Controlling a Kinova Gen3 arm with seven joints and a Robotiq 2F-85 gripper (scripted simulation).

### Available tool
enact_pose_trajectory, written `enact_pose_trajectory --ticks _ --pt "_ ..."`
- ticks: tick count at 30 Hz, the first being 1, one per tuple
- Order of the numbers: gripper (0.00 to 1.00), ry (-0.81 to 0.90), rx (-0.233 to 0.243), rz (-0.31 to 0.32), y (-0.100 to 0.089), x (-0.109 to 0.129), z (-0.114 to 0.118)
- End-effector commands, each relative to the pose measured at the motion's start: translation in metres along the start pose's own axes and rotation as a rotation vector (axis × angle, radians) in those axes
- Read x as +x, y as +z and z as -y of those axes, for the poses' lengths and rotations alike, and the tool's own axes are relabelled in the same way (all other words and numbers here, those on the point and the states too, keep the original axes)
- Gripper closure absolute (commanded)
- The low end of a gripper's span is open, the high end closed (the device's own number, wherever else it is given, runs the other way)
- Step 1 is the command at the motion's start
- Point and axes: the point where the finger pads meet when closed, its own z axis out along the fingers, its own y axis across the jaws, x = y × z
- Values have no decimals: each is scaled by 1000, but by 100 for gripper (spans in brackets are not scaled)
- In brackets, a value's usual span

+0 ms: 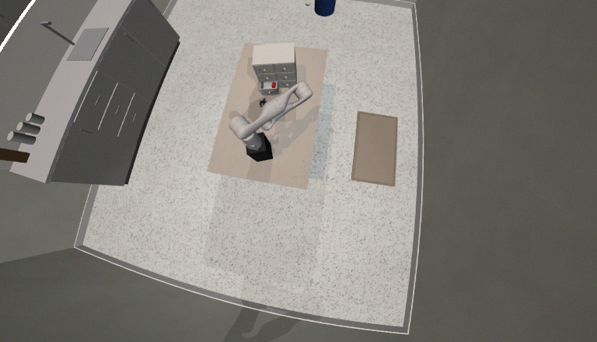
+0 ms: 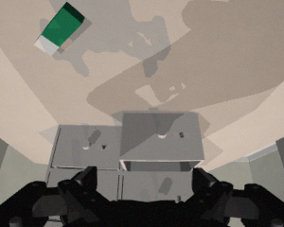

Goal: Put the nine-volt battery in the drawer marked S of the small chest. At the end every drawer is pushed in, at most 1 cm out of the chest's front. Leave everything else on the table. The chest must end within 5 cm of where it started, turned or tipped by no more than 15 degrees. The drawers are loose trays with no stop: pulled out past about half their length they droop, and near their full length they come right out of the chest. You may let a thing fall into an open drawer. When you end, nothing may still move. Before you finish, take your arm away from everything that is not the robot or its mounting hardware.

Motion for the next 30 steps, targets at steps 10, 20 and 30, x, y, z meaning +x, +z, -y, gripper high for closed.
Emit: enact_pose_trajectory --ticks 10,20,30 --pt "0 -1 0 -9 0 -2 0" --pt "0 -1 0 -25 0 -2 0" --pt "0 -1 0 -55 -1 -3 0"
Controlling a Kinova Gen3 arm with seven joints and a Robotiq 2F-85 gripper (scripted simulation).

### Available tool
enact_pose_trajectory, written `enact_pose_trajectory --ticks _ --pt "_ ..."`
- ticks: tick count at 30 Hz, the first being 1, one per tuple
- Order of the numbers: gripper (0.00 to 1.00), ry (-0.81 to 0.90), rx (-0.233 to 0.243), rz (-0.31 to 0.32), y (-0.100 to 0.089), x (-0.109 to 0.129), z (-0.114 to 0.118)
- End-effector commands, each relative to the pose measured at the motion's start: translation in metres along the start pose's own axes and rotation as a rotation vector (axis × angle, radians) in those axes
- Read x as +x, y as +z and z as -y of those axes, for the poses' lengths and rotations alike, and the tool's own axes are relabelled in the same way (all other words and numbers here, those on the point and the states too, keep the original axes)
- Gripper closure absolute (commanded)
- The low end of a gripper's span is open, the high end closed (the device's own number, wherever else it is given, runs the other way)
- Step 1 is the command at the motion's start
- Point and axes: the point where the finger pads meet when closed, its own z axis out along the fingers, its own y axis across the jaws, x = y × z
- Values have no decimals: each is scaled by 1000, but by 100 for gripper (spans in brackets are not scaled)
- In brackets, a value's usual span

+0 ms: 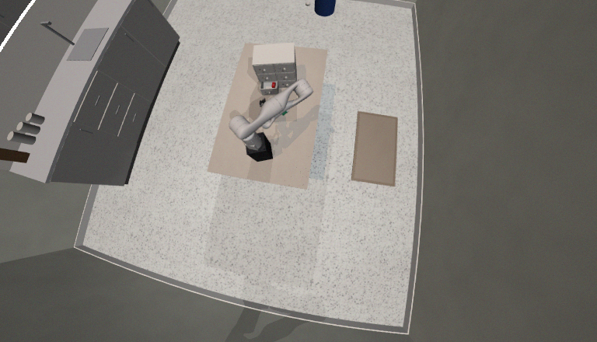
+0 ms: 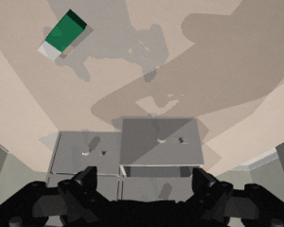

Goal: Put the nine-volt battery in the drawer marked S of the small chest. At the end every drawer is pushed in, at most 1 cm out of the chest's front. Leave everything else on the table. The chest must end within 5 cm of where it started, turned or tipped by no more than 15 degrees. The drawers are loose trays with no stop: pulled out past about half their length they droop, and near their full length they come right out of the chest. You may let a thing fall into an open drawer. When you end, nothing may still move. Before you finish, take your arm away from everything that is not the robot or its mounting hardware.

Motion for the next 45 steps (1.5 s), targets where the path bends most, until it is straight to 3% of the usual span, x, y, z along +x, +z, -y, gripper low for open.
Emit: enact_pose_trajectory --ticks 1,23,45 --pt "0 -3 0 -2 0 -4 1" --pt "0 -3 0 -83 -2 -6 1" --pt "0 -4 0 -209 -4 -10 1"
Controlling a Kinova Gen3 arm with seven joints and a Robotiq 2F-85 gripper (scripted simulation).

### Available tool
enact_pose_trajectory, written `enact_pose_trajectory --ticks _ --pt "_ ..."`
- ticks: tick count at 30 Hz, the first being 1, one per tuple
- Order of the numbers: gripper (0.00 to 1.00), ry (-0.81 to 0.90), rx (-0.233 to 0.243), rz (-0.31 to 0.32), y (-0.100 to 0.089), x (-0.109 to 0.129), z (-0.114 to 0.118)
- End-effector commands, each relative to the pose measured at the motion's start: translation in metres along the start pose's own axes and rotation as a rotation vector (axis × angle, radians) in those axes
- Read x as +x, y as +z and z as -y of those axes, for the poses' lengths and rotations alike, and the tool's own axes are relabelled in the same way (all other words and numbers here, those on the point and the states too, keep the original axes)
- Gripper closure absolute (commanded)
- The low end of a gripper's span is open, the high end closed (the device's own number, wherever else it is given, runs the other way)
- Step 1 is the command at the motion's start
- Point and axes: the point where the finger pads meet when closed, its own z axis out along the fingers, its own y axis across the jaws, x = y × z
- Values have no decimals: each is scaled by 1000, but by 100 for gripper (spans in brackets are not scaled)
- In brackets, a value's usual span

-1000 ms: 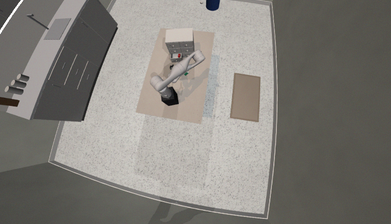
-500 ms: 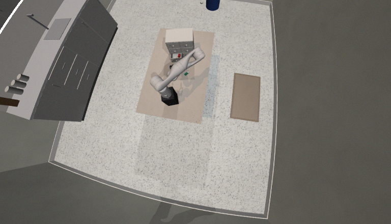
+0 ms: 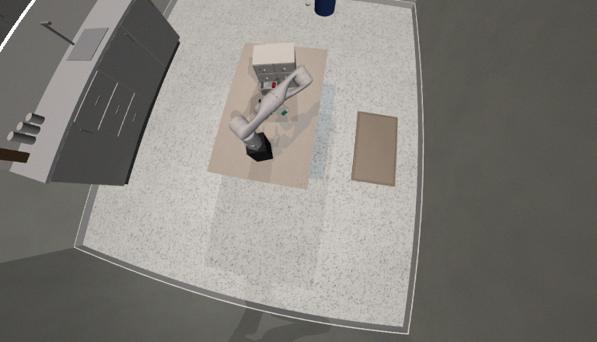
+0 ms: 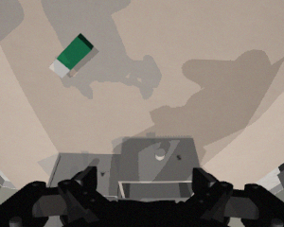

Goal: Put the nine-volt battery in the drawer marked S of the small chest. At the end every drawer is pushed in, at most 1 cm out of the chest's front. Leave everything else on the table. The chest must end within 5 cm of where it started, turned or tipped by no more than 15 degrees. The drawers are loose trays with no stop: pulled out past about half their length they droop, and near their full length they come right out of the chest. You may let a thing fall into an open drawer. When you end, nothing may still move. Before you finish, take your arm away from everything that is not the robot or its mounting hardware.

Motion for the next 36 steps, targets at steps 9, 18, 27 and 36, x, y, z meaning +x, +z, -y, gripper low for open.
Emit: enact_pose_trajectory --ticks 9,18,27,36 --pt "0 -9 3 -64 -3 -10 2" --pt "0 -9 3 -124 -4 -12 2" --pt "0 -9 4 -208 -7 -14 2" --pt "0 -9 4 -277 -9 -15 2"
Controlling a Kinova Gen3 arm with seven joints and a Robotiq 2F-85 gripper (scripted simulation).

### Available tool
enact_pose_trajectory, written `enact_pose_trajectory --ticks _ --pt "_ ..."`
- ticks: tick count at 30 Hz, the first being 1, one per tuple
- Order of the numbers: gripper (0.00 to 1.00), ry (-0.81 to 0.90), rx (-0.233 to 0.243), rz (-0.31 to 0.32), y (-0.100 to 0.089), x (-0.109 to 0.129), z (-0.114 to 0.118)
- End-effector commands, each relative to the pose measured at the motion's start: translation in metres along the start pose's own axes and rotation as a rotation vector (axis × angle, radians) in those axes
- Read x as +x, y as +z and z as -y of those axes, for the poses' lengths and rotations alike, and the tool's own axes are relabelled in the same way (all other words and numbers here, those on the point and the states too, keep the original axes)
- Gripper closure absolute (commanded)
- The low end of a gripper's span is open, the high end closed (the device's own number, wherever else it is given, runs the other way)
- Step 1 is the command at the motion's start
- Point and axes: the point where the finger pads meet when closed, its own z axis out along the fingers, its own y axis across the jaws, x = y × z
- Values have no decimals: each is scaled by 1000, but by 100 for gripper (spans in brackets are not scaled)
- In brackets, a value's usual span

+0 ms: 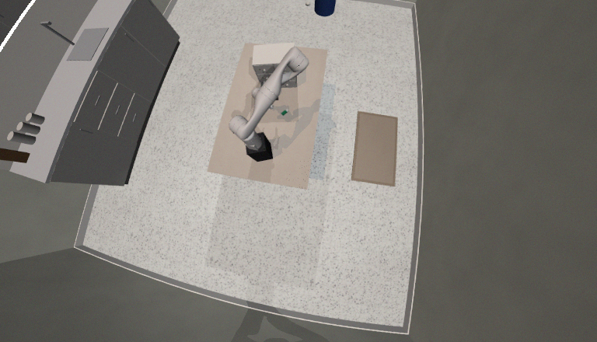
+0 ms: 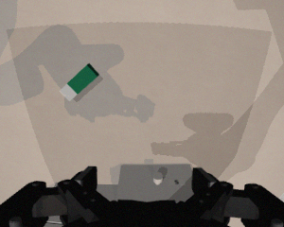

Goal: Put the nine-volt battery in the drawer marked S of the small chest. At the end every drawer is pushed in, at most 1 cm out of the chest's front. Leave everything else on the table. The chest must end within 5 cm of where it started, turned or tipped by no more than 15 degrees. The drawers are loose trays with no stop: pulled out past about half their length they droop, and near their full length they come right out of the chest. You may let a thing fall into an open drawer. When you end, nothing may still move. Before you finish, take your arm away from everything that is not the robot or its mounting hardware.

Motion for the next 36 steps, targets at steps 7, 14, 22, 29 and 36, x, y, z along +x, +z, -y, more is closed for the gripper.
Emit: enact_pose_trajectory --ticks 7,14,22,29,36 --pt "0 -11 12 -60 -5 -13 4" --pt "0 -11 12 -108 -7 -14 4" --pt "0 -10 12 -177 -9 -16 4" --pt "0 -10 13 -217 -10 -16 4" --pt "0 -10 14 -264 -12 -16 4"
